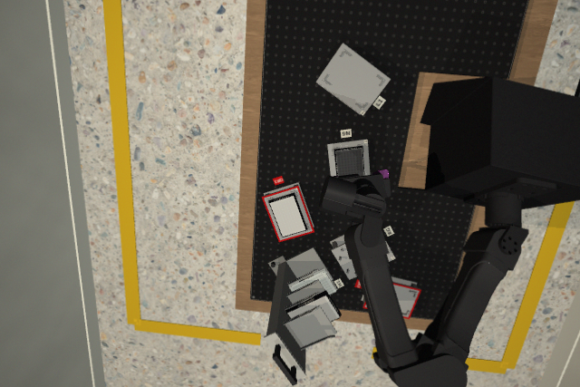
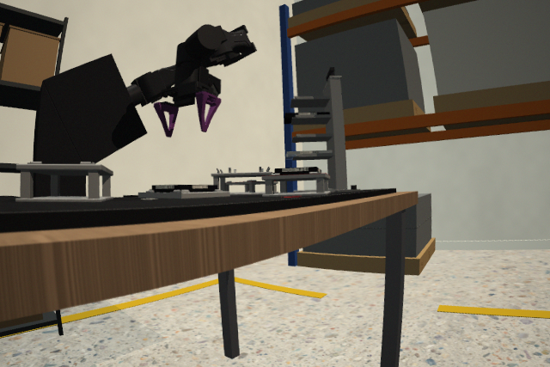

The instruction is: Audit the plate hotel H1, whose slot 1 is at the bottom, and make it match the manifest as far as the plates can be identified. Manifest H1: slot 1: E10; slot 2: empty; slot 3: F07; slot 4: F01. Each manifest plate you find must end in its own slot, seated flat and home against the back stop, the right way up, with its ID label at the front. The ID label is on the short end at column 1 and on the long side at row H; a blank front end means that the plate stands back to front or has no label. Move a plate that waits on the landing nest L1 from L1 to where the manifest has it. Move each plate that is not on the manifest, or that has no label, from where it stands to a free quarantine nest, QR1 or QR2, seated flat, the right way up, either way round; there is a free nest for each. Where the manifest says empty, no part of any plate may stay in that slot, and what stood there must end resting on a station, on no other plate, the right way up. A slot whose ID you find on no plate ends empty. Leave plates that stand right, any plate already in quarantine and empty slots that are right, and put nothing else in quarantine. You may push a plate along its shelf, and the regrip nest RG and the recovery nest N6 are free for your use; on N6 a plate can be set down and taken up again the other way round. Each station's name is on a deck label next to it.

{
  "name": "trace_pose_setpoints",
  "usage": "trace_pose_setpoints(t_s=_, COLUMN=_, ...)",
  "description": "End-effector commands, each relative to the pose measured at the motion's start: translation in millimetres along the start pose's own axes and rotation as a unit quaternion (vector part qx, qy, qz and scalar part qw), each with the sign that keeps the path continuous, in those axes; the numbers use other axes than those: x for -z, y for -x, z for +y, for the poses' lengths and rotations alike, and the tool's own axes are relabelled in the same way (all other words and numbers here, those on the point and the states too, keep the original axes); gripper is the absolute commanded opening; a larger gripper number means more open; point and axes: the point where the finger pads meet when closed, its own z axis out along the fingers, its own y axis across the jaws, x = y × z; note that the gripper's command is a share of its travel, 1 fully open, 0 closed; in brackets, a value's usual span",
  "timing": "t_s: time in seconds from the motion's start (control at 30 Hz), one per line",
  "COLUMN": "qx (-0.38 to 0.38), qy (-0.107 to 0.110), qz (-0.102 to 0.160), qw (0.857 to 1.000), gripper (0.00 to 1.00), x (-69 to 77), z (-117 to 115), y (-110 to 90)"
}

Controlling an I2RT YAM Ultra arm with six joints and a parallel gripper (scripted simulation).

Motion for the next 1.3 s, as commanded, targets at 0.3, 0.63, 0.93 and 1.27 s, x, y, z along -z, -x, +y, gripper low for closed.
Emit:
trace_pose_setpoints(t_s=0.3, qx=-0.051, qy=-0.001, qz=-0.004, qw=0.999, gripper=1.0, x=32.0, z=1.4, y=1.9)
trace_pose_setpoints(t_s=0.63, qx=-0.007, qy=0.002, qz=-0.005, qw=1.0, gripper=1.0, x=58.0, z=3.2, y=1.6)
trace_pose_setpoints(t_s=0.93, qx=-0.007, qy=0.002, qz=-0.005, qw=1.0, gripper=1.0, x=76.6, z=3.1, y=1.4)
trace_pose_setpoints(t_s=1.27, qx=-0.007, qy=0.002, qz=-0.005, qw=1.0, gripper=1.0, x=103.3, z=3.0, y=1.1)
